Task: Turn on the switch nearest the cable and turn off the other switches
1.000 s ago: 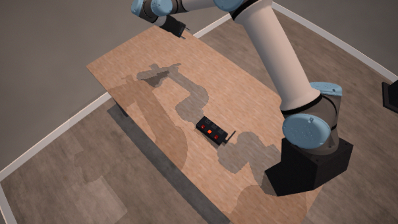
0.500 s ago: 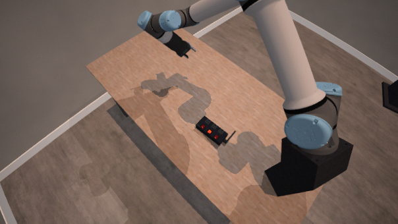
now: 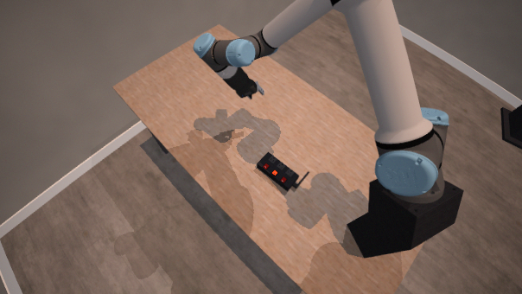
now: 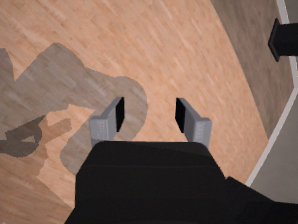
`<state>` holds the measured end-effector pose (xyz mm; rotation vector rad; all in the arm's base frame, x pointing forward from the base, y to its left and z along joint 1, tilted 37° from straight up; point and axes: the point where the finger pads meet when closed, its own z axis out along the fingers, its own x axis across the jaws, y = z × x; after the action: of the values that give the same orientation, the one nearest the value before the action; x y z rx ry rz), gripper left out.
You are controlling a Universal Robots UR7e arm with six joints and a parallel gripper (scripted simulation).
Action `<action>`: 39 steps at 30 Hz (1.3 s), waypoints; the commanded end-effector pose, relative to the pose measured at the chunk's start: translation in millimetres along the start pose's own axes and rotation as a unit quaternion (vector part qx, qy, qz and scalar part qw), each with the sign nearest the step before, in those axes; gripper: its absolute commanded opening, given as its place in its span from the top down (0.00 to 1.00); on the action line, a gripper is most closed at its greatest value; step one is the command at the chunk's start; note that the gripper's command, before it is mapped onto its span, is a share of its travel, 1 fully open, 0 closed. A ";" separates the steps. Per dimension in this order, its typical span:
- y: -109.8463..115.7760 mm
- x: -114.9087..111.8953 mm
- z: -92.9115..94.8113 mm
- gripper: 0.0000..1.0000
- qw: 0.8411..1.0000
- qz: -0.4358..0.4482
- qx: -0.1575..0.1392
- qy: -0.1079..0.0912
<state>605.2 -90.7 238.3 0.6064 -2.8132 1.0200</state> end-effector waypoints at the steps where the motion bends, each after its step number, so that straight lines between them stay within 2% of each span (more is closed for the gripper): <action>1: 34.0 2.1 13.8 0.00 0.998 0.056 -0.004 -0.035; 2: 43.7 1.9 18.7 0.00 0.997 0.071 -0.007 -0.042; 5: 43.7 1.9 18.7 0.00 0.997 0.071 -0.007 -0.042; 9: 82.3 3.0 36.5 0.00 0.989 0.131 -0.018 -0.070; 10: 82.3 3.0 36.5 0.00 0.989 0.131 -0.018 -0.070; 12: 101.5 3.7 45.0 0.00 0.983 0.160 -0.025 -0.084; 13: 101.5 3.7 45.0 0.00 0.983 0.160 -0.025 -0.084; 18: 136.5 5.1 60.2 0.00 0.970 0.214 -0.037 -0.109; 22: 144.4 5.6 63.6 0.00 0.967 0.226 -0.040 -0.115; 27: 180.0 7.0 79.1 0.00 0.949 0.279 -0.051 -0.139; 28: 180.0 7.0 79.1 0.00 0.949 0.279 -0.051 -0.139; 34: 214.4 8.7 93.9 0.00 0.928 0.330 -0.063 -0.163; 39: 224.0 9.0 98.1 0.00 0.921 0.344 -0.066 -0.169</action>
<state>515.8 -3.5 39.7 -0.2468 -3.4316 0.8397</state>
